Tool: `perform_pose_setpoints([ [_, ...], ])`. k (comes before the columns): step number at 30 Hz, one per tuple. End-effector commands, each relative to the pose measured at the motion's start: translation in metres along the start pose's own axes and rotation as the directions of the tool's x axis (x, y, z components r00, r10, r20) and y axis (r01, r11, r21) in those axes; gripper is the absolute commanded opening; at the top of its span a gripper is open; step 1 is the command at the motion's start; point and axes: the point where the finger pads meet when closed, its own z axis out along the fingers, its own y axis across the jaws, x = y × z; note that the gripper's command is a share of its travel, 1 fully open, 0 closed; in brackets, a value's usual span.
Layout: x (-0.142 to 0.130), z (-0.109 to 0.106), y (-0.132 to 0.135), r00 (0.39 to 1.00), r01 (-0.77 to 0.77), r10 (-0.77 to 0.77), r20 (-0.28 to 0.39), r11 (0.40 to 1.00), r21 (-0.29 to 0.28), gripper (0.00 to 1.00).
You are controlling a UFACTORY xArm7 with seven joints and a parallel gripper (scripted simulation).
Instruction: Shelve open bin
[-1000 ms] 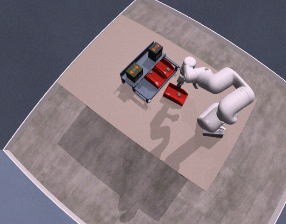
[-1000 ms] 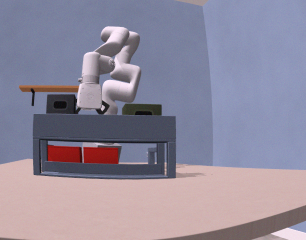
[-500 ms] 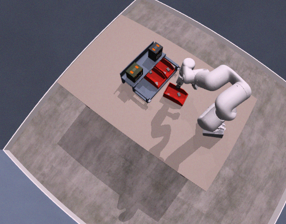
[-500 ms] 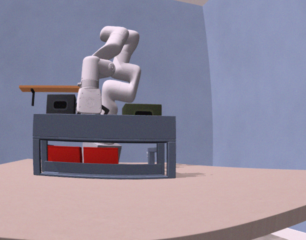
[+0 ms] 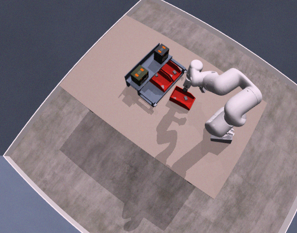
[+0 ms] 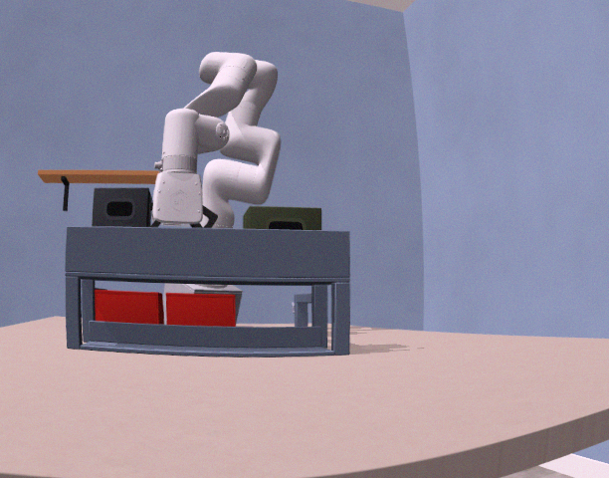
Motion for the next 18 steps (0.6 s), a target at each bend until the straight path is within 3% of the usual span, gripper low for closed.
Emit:
perform_pose_setpoints([
  [1, -0.0013, -0.005, -0.0009, 1.0, 0.0, 0.0, 0.004, 1.0, 0.002, 1.0],
  [18, -0.0013, -0.0081, -0.0009, 1.0, 0.0, 0.0, 0.004, 1.0, 0.002, 1.0],
])
